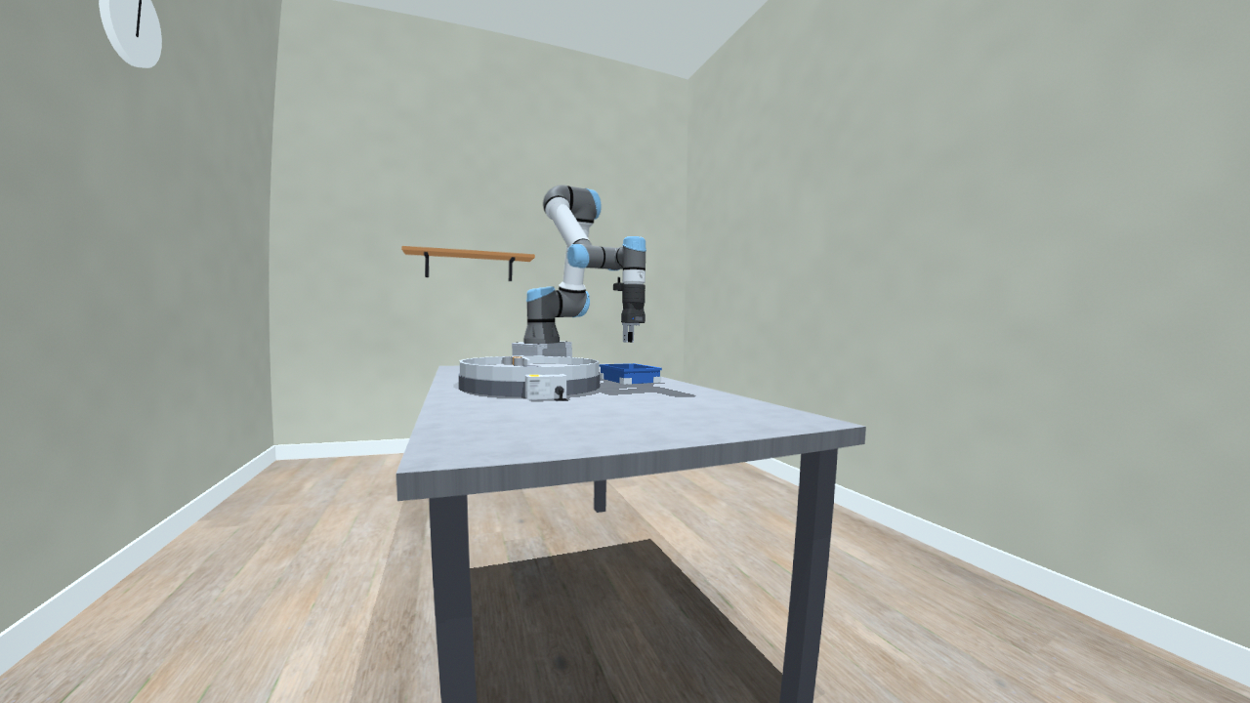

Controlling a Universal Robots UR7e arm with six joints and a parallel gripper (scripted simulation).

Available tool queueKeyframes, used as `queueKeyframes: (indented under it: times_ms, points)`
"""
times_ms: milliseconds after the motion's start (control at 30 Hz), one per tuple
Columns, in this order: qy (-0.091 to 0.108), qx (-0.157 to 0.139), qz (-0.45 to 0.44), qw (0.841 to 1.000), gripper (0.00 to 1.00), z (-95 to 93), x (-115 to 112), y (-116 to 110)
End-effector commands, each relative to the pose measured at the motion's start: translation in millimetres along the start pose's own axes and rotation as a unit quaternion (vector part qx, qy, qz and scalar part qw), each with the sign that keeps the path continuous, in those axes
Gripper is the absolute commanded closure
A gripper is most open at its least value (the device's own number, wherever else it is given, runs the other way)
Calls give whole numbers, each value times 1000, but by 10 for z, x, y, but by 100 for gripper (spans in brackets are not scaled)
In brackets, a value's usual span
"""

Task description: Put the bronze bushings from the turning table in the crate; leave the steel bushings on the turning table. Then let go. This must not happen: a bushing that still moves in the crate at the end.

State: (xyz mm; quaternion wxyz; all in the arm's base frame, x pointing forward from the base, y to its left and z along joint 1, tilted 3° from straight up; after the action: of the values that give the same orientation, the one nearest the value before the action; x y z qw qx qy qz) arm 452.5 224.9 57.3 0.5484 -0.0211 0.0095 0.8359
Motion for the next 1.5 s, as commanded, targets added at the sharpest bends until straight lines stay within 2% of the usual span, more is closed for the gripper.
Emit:
queueKeyframes:
  times_ms: [0, 1000, 1033, 1167, 1467]
  points:
    - [0, -1, 0, 1000, 58, 6, -1, -4]
    - [0, -1, 0, 1000, 58, 6, -1, -4]
    - [0, -1, 2, 1000, 60, 4, -81, 71]
    - [0, -1, 9, 1000, 60, -5, -403, 371]
    - [0, -1, 9, 1000, 60, -5, -403, 371]
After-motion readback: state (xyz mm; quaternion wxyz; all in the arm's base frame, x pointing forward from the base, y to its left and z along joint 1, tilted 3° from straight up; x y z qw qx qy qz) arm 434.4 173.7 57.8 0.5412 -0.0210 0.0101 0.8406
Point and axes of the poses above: the point where the finger pads meet when closed, its own z axis back along the fingers, its own x axis across the jaws, y = z × x, the point moved 2 cm from there along z, back along the fingers, and after that the axes turned 6 degrees about z, right-handed, at the moved point
